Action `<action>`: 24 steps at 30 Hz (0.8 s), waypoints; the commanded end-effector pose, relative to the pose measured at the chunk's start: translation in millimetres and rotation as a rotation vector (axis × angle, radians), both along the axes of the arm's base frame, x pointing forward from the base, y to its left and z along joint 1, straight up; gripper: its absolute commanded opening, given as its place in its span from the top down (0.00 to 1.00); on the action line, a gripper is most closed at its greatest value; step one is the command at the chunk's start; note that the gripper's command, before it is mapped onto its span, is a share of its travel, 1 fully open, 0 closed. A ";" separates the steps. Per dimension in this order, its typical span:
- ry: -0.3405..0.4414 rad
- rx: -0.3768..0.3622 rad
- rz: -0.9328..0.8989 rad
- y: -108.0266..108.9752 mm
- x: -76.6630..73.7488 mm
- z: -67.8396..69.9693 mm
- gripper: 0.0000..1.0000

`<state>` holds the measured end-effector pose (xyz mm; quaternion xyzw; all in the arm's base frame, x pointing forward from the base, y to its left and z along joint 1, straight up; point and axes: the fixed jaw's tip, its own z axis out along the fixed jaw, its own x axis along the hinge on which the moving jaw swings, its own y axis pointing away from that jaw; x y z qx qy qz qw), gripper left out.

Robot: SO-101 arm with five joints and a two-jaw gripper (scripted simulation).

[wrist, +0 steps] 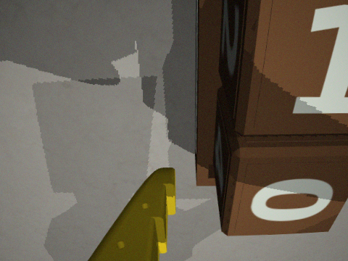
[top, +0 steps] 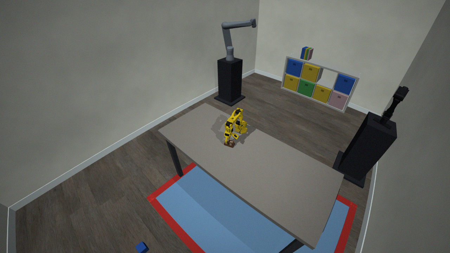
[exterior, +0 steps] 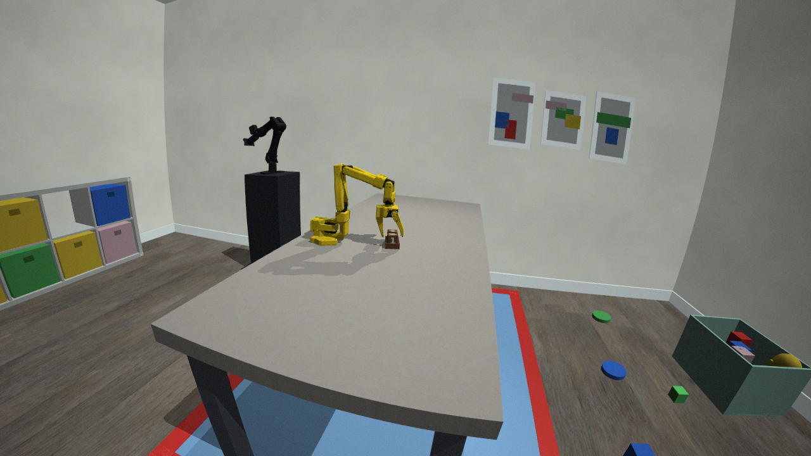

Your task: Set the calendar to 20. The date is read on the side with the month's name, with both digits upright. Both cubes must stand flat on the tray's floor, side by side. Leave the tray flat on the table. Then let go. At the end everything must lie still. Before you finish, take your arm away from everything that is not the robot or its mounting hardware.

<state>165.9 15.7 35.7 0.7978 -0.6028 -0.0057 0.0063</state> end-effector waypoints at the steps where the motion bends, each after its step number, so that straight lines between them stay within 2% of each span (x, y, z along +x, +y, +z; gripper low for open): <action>1: -0.025 0.004 0.019 2.4 2.9 -1.4 0.65; 9: -0.025 0.004 0.019 2.3 2.4 -6.0 0.65; 24: -0.025 0.004 0.019 2.5 3.0 -6.2 0.66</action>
